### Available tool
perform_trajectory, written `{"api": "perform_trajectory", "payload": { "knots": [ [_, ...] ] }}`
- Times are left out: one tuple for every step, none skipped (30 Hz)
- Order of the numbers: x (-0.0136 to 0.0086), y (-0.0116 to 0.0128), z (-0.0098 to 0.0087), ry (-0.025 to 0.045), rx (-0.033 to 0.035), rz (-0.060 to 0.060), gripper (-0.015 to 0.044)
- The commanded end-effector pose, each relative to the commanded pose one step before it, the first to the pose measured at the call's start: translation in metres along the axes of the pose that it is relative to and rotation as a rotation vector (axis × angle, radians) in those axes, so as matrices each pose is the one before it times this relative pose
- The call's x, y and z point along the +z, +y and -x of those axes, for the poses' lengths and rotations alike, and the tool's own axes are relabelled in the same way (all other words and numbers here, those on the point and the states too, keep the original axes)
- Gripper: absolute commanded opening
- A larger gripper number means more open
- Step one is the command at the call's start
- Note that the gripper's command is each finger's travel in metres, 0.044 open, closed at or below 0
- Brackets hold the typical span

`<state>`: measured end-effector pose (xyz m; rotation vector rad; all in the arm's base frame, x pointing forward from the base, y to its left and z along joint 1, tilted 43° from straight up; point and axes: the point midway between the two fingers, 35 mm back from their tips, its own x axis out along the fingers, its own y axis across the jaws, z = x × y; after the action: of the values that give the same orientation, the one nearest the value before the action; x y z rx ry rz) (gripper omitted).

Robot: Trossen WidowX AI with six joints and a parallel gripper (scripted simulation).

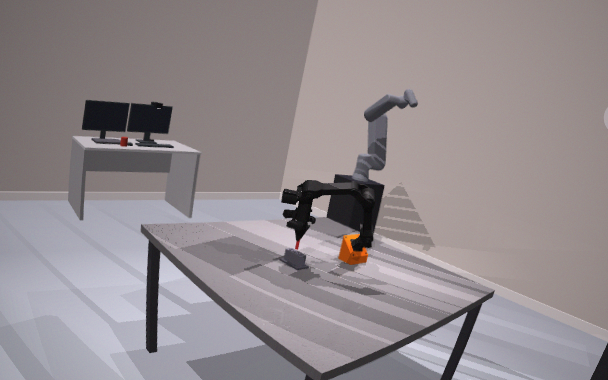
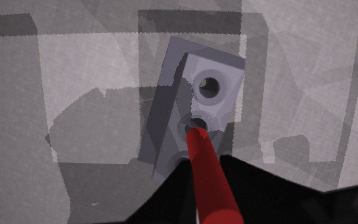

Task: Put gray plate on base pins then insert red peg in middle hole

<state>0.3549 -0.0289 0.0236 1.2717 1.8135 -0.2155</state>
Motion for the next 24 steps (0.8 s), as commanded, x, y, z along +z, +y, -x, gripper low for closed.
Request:
{"api": "perform_trajectory", "payload": {
  "knots": [
    [0.00011, -0.00054, -0.00002, -0.00077, -0.00442, 0.0035, 0.0],
    [0.0, 0.0, 0.0, 0.0, 0.0, 0.0, 0.0],
    [0.0, 0.0, 0.0, 0.0, 0.0, 0.0, 0.0],
    [0.0, 0.0, 0.0, 0.0, 0.0, 0.0, 0.0],
    [0.0, 0.0, 0.0, 0.0, 0.0, 0.0, 0.0],
    [-0.00002, 0.00014, 0.00001, 0.00018, 0.0011, -0.0009, 0.0],
    [-0.00002, 0.00014, 0.00001, 0.00018, 0.0011, -0.0008, 0.0],
    [-0.00002, 0.00014, 0.00001, 0.00019, 0.0011, -0.0008, 0.0],
    [-0.00002, 0.00014, 0.00001, 0.00019, 0.0011, -0.0008, 0.0],
    [0.0, 0.0, 0.0, 0.0, 0.0, 0.0, 0.0],
    [0.0, 0.0, 0.0, 0.0, 0.0, 0.0, 0.0],
    [0.0, 0.0, 0.0, 0.0, 0.0, 0.0, 0.0],
    [0.00001, -0.00001, -0.00027, -0.00001, -0.00006, 0.0001, 0.0],
    [0.00001, -0.00003, -0.0005, -0.00001, -0.00011, 0.0001, 0.0],
    [0.00002, -0.00004, -0.00075, -0.00002, -0.00016, 0.0001, 0.0],
    [0.00002, -0.00005, -0.00101, -0.00002, -0.00022, 0.0002, 0.0],
    [0.00002, -0.00007, -0.00116, -0.00002, -0.00025, 0.0002, 0.0],
    [0.00002, -0.00008, -0.00133, -0.00002, -0.00029, 0.0003, 0.0],
    [0.00002, -0.00009, -0.00146, -0.00002, -0.00032, 0.0003, 0.0],
    [-0.00001, -0.00011, -0.00152, -0.00002, -0.00033, 0.0003, 0.0],
    [-0.00001, -0.00011, -0.00154, -0.00002, -0.00033, 0.0003, 0.0],
    [-0.00003, -0.0001, -0.00154, -0.00001, -0.00033, 0.0003, 0.0],
    [-0.00004, -0.0001, -0.00154, -0.00001, -0.00033, 0.0003, 0.0],
    [-0.00006, -0.00008, -0.00154, -0.00001, -0.00033, 0.0003, 0.0]
  ]
}}
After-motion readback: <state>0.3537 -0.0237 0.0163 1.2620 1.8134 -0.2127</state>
